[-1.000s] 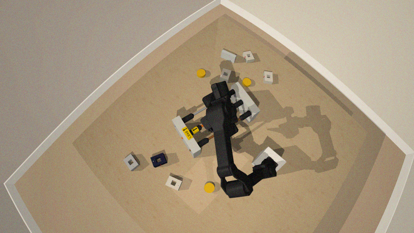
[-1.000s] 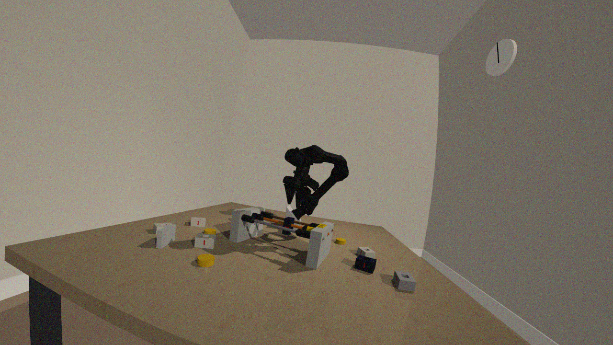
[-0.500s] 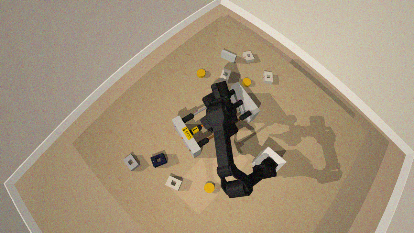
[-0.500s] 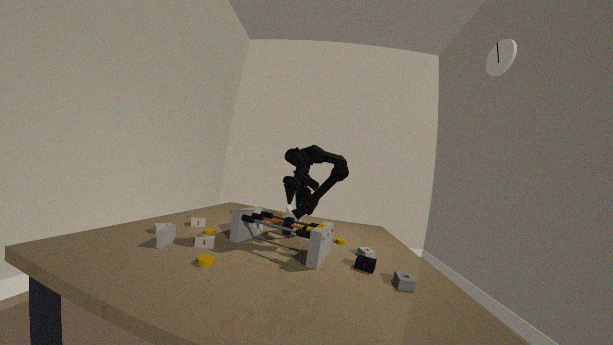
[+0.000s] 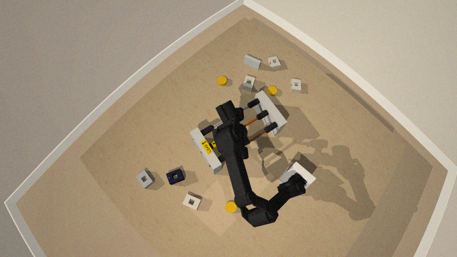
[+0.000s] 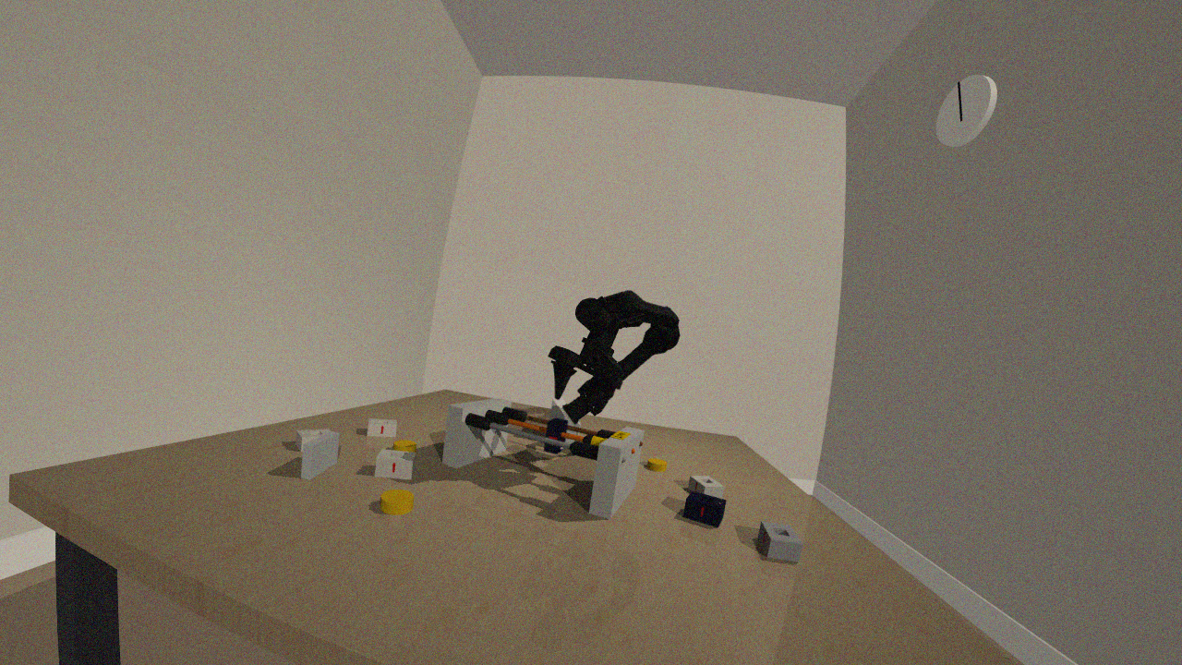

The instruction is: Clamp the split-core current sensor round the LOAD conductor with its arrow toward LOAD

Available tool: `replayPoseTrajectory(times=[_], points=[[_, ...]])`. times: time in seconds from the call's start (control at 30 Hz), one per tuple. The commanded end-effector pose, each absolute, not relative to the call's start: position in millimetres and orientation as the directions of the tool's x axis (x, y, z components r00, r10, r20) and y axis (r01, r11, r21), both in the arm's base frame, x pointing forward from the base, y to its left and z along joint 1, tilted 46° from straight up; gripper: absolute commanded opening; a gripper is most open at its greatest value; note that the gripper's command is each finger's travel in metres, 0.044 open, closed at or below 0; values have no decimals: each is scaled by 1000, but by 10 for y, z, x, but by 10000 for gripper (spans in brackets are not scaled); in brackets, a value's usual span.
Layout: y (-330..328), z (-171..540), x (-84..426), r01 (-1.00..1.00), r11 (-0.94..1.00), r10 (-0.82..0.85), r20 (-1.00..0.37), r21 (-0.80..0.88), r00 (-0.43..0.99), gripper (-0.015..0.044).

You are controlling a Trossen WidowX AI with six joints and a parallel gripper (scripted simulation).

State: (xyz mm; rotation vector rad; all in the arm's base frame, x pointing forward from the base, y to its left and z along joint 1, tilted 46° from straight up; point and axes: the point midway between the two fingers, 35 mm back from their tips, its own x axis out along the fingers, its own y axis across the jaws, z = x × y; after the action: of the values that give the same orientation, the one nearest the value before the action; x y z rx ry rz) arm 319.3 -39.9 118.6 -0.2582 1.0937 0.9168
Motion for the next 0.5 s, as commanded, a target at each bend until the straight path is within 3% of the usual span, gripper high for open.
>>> replayPoseTrajectory(times=[0.0, 0.17, 0.47], points=[[-210, 1257, 3133, -362, 893, 330, -936, 268, 120, 440], [-80, 1358, 3100, 8, 982, 183, -973, 186, 142, 440], [59, 1527, 3066, 405, 909, 17, -977, 104, 213, 440]])
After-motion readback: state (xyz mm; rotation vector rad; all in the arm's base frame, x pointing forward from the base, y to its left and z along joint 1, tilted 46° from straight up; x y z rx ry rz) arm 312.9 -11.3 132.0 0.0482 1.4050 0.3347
